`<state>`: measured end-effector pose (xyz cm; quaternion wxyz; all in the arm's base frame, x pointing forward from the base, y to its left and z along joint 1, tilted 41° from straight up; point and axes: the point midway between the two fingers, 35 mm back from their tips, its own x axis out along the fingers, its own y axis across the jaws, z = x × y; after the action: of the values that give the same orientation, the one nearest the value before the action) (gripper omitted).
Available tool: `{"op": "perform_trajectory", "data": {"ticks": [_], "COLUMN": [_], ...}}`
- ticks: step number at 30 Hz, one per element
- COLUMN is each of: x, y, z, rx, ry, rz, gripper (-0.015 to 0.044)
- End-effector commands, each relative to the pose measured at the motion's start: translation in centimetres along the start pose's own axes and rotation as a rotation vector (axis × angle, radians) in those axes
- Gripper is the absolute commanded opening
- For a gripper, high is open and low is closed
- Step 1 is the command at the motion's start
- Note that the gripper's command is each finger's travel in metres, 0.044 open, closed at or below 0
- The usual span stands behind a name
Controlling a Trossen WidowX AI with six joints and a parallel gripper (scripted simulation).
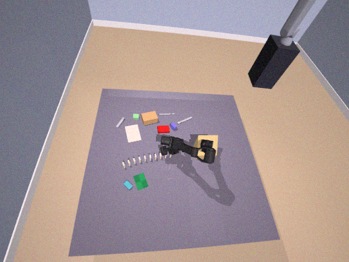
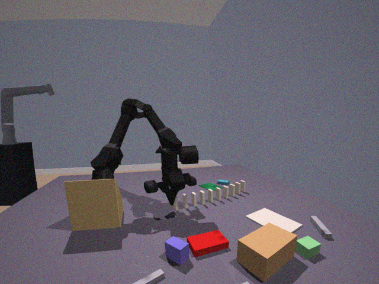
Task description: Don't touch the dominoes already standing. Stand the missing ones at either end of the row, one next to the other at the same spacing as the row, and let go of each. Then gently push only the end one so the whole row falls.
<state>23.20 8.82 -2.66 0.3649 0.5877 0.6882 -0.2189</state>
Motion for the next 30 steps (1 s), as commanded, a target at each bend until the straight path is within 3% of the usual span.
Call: {"op": "perform_trajectory", "data": {"ticks": [1,7,14,30], "x": [0.2,0.2,-5.5,-5.7], "y": [0.4,1.4,3.6,3.7], "z": [0.0,-0.1,-0.1,-0.1], "rx": [0.009,0.008,0.009,0.007], "ry": [0.007,0.007,0.003,0.005], "rz": [-0.01,-0.01,-0.008,-0.009], "gripper": [0.0,0.0,0.0,0.0]}}
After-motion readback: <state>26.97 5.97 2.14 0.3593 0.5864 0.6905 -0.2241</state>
